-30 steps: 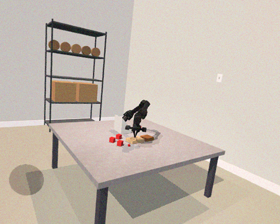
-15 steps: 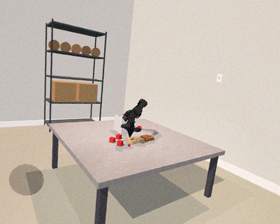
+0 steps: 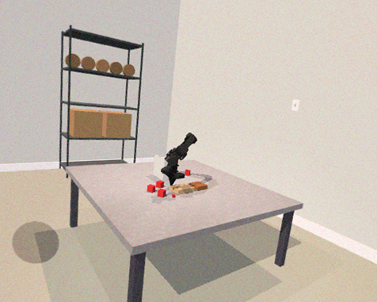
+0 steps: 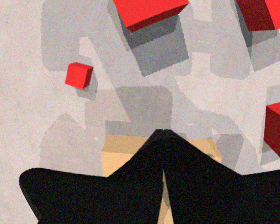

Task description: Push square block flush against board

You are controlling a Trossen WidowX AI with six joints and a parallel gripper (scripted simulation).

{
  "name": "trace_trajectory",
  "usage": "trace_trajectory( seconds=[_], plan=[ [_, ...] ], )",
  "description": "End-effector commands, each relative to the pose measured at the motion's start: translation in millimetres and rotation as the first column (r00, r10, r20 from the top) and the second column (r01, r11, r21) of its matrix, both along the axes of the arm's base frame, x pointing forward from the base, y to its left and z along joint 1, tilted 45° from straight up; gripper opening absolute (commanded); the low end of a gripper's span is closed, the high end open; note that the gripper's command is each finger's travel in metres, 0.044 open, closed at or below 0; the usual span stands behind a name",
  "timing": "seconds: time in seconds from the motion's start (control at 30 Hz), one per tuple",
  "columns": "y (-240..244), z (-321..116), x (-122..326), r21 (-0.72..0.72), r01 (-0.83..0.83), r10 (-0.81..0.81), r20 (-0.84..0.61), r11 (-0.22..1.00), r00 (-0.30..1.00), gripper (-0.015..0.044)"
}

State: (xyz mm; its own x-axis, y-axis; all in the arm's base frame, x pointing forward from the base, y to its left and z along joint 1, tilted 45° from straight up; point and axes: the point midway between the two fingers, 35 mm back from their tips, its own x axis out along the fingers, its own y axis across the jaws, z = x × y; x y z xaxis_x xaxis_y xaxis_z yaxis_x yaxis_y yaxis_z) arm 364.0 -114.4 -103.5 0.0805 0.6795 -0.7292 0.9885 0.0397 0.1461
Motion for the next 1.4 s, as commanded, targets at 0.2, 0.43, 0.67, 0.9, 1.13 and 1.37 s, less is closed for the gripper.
trace_trajectory(
  seconds=[0.2,0.43,0.67,0.9,1.13,1.37],
  plan=[
    [35,-33,-1,0.016,0.000,0.001,-0.021,1.000,1.000,0.0000],
    [42,-28,-2,0.016,0.000,0.001,-0.021,1.000,1.000,0.0000],
    [50,-20,-3,0.017,0.000,0.001,-0.021,1.000,1.000,0.0000],
    [59,-12,-4,0.018,0.000,0.001,-0.022,1.000,1.000,0.0000],
    [60,-10,-5,0.018,0.000,0.001,-0.022,1.000,1.000,0.0000],
    [52,-17,-3,0.017,0.000,0.000,-0.022,1.000,1.000,0.0000]
  ],
)
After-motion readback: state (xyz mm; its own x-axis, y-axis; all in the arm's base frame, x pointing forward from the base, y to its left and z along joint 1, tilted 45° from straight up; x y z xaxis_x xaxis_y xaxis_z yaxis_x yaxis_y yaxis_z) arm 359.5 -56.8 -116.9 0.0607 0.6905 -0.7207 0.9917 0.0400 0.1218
